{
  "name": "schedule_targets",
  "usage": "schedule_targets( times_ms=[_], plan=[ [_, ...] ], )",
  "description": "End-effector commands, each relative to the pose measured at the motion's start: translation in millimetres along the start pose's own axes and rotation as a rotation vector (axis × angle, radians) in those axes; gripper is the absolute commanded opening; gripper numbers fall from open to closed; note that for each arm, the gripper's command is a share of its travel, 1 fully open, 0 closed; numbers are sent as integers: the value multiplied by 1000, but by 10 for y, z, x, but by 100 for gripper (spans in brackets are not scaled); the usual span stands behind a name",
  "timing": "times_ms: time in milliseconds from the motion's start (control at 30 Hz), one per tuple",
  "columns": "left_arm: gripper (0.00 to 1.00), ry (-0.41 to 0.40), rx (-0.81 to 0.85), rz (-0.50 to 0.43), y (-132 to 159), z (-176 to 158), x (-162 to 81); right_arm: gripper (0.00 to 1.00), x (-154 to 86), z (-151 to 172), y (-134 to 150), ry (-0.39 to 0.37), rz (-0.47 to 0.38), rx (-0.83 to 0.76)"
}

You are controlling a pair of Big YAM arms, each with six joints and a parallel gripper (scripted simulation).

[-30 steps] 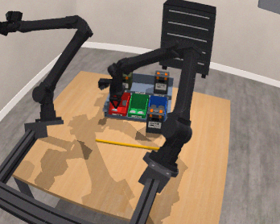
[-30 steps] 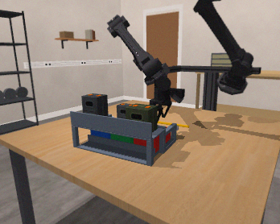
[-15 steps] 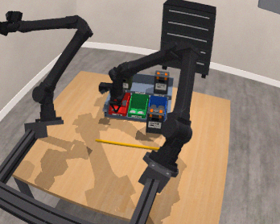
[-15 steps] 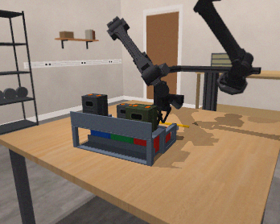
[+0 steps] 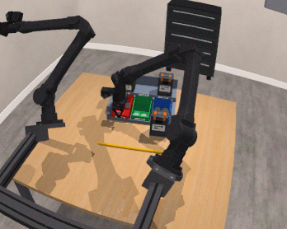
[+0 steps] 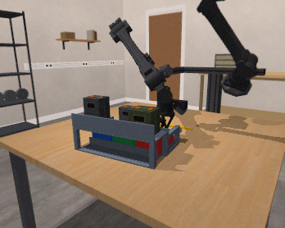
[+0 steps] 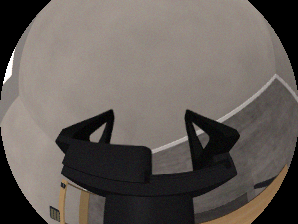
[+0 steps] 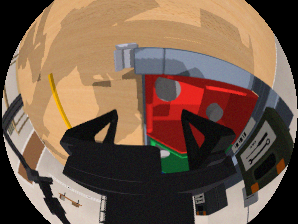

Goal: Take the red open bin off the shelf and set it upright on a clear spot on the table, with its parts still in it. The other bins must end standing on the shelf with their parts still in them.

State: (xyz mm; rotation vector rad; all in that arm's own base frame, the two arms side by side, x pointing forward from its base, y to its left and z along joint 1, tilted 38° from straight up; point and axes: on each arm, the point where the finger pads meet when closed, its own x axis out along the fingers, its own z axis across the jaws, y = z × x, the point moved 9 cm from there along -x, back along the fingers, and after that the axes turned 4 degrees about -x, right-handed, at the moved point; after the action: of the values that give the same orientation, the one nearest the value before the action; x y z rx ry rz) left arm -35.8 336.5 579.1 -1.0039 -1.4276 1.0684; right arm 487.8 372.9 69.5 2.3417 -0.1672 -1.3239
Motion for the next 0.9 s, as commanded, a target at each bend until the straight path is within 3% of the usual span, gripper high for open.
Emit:
schedule_targets(
  times_ms=[0,867],
  plan=[
    [100,-5,-5,-52,-353,16,-39,90,-130,-150,-6,41,-23,22],
    [100,-5,-5,-52,-353,16,-39,90,15,-24,-21,15,-14,3]
  ],
)
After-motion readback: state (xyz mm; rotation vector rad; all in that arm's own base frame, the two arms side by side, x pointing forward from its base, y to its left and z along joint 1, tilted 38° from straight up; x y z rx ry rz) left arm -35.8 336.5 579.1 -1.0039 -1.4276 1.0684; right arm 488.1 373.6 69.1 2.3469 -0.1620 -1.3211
